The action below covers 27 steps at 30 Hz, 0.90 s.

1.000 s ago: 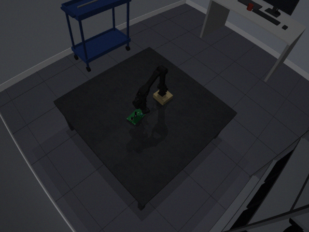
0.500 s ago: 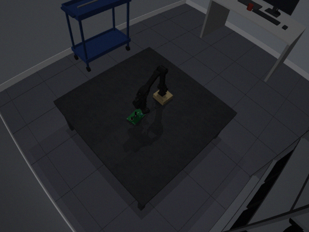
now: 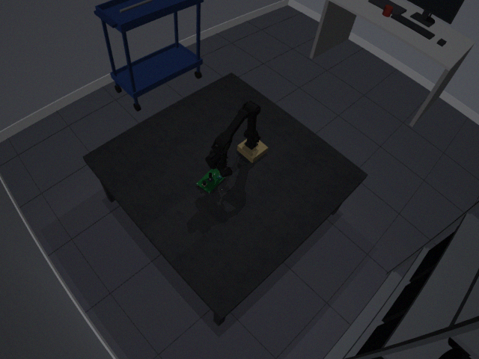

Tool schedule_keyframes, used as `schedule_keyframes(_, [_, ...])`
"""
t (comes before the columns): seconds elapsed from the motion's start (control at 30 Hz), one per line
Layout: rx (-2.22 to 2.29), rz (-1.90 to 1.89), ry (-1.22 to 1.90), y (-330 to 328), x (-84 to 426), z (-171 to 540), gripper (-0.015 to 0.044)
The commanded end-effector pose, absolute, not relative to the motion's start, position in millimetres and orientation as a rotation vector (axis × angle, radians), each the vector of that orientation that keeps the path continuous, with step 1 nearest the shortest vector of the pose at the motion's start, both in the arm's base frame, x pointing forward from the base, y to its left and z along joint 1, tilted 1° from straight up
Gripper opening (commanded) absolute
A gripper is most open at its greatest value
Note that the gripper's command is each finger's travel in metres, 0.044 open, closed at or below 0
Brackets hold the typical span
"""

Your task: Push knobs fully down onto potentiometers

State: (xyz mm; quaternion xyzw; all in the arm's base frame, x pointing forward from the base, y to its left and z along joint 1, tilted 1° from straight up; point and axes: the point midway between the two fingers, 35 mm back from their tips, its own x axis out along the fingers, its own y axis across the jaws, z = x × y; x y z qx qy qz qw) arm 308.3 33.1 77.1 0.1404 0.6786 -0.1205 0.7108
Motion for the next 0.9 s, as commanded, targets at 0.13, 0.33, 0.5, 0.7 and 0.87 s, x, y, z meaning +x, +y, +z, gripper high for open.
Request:
schedule_keyframes(0.13, [0.315, -0.269, 1.512, 34.1, 309.9, 65.3, 0.0000])
schedule_keyframes(0.33, [0.315, -0.269, 1.512, 34.1, 309.9, 65.3, 0.0000])
schedule_keyframes(0.5, [0.315, -0.269, 1.512, 34.1, 310.1, 62.5, 0.0000])
schedule_keyframes(0.7, [0.315, -0.269, 1.512, 34.2, 310.1, 61.0, 0.0000])
schedule_keyframes(0.87, [0.315, -0.269, 1.512, 34.2, 310.2, 60.8, 0.0000])
